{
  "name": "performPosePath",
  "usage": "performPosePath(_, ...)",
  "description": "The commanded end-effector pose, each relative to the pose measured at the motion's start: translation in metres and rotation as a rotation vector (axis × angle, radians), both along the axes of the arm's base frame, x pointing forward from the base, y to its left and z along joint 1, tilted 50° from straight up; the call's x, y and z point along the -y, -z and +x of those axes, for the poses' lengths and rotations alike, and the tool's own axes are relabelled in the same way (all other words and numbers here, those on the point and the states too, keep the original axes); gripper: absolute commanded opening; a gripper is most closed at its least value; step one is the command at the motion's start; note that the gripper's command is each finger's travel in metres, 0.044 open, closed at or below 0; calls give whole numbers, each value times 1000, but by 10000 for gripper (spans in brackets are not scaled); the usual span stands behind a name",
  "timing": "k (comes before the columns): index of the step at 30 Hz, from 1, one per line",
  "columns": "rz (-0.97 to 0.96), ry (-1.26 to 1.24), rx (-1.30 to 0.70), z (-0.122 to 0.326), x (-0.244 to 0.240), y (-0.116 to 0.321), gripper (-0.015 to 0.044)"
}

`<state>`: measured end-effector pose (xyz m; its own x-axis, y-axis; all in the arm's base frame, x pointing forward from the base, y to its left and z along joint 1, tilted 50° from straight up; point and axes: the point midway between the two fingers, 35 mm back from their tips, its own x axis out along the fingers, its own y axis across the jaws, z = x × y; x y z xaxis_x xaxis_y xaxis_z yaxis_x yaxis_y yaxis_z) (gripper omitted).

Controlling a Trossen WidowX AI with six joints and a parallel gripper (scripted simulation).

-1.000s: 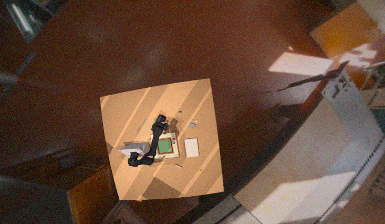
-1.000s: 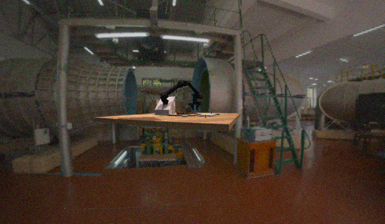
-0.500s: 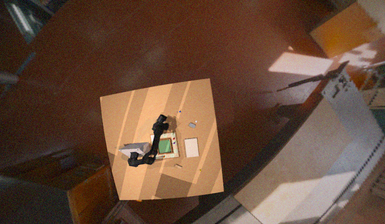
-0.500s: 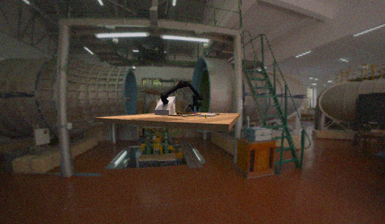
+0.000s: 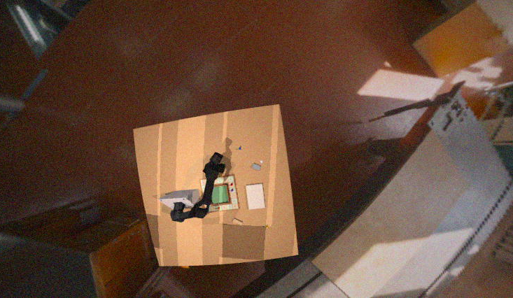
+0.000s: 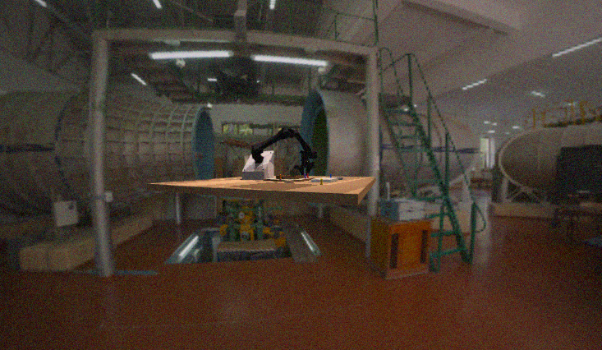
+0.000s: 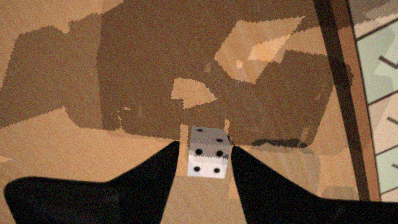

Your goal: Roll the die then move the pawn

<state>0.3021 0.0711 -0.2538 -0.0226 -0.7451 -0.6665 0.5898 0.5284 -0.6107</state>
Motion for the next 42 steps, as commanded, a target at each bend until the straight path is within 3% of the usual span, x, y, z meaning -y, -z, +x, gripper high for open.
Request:
performPosePath(1,-5,-3,-6,-1,2,1,111)
performPosePath(8,-5,-3,-6,-1,2,1,64)
performPosePath(11,-4,-3,-6,0,-1,-1,0)
performPosePath(29,3,-3,-7,11,-96,-74,0)
performPosePath(35,3,-14,-23,11,-95,-76,0)
performPosePath(42,6,-133,-181,13,-76,-93,0)
